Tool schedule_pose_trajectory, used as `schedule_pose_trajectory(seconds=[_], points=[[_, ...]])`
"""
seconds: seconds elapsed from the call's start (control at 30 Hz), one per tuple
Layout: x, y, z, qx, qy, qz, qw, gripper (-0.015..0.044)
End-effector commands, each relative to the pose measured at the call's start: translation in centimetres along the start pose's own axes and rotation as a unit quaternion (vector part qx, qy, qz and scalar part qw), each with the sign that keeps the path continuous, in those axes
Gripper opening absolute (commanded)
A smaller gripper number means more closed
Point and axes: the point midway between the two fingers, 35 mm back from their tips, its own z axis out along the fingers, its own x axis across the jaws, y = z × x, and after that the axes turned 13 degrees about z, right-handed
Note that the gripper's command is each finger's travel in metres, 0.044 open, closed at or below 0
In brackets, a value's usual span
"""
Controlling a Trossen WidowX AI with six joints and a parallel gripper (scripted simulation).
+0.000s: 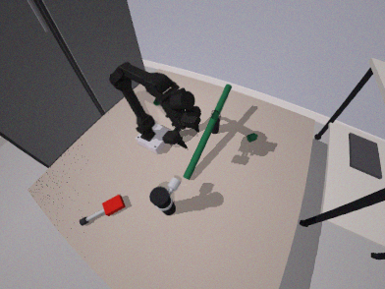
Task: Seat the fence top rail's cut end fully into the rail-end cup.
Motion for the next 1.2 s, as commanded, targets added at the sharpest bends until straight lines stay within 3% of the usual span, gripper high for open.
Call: schedule_pose_trajectory(seconds=[0.0,0.13,0.27,0.57,1.17], points=[[0.2,0.2,-0.3,-0.001,-0.001,-0.016,1.0,0.044],[0.7,0.0,1.2,0.045,0.001,-0.157,0.987,0.044],[1.5,-0.5,3.3,0.108,0.024,-0.354,0.929,0.044],[3.1,-2.3,7.5,0.203,0.137,-0.697,0.674,0.044],[3.1,-2.6,8.2,0.204,0.14,-0.702,0.668,0.044]])
